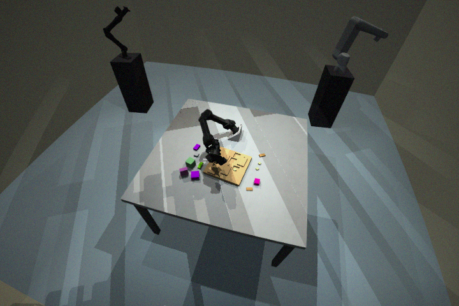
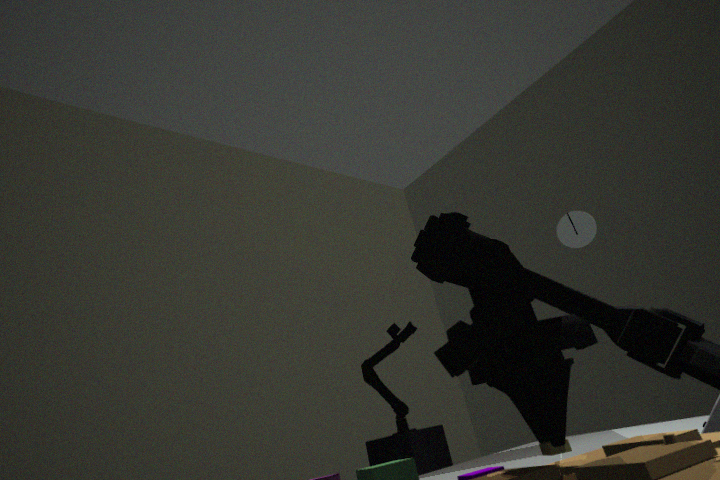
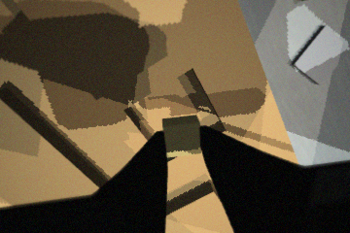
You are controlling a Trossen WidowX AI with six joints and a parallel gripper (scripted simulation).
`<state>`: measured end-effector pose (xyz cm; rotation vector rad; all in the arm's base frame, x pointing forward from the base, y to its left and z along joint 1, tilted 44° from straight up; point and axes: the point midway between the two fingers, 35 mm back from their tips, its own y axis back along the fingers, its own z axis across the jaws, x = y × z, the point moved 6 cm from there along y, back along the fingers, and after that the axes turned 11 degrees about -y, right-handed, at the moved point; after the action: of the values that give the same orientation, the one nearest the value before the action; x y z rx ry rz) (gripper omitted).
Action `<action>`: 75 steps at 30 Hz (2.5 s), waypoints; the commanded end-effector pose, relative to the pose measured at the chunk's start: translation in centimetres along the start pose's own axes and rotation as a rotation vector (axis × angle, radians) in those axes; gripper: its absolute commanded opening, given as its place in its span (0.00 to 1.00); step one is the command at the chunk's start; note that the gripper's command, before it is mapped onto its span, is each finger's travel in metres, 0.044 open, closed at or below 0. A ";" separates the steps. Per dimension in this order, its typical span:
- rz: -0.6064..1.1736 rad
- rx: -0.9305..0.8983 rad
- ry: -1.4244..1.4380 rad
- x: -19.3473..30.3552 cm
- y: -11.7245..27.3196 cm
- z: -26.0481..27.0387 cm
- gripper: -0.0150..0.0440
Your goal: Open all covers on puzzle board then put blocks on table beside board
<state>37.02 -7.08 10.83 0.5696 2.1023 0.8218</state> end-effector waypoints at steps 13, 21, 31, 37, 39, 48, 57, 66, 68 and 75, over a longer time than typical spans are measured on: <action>0.001 -0.005 -0.003 0.0 2.4 0.0 0.39; 0.002 -0.006 -0.003 0.0 4.5 0.1 0.39; 0.002 -0.005 -0.002 0.0 6.7 -0.1 0.39; 0.003 -0.006 -0.002 -0.5 6.9 -2.1 0.39; 0.004 -0.006 -0.001 -0.7 6.9 -2.9 0.39; 0.005 -0.006 0.000 -1.2 7.0 -6.4 0.39; 0.004 -0.005 0.001 -1.3 7.1 -9.9 0.39; 0.004 -0.002 0.002 -1.0 6.9 -13.2 0.39; 0.003 -0.002 0.002 -0.8 6.9 -14.0 0.39; 0.002 0.001 0.002 -0.3 6.7 -16.4 0.39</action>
<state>25.94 -8.26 23.16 0.5772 2.0992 0.8277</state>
